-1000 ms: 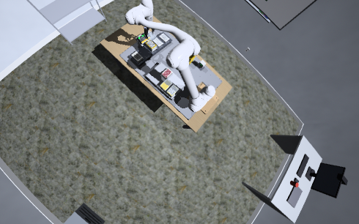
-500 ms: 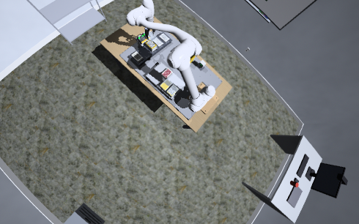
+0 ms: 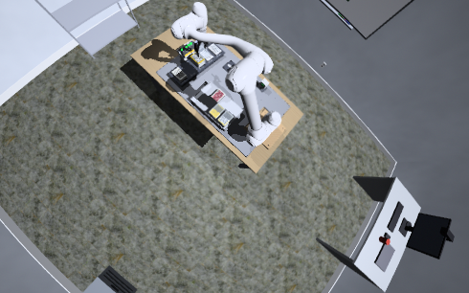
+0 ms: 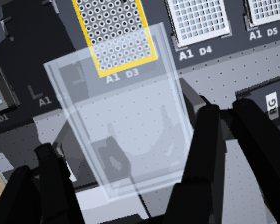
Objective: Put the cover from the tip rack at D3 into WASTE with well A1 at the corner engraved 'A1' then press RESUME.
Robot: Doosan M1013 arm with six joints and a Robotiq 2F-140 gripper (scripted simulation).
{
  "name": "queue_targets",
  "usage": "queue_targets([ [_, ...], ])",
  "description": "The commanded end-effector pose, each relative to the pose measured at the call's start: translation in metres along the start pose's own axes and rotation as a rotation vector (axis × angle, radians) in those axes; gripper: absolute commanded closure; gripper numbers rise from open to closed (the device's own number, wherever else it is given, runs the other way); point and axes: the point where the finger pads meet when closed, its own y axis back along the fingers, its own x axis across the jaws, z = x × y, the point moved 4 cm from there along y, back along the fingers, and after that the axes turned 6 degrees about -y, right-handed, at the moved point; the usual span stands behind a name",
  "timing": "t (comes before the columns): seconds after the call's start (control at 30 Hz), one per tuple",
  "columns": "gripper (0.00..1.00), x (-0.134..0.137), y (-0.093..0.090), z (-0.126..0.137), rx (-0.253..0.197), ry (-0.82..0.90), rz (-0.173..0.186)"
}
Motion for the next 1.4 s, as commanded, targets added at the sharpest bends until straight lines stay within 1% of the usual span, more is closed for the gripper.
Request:
queue_targets([
  [0.0, 1.0, 0.006, 0.011, 0.02, 0.005, -0.001, 0.004],
  [0.1, 1.0, 0.008, 0.011, 0.035, 0.005, -0.001, 0.004],
  [0.17, 1.0, 0.008, 0.011, 0.035, 0.005, -0.001, 0.004],
  [0.53, 1.0, 0.015, 0.01, 0.089, 0.005, -0.001, 0.004],
  [1.37, 1.0, 0.015, 0.01, 0.089, 0.005, -0.001, 0.004],
])
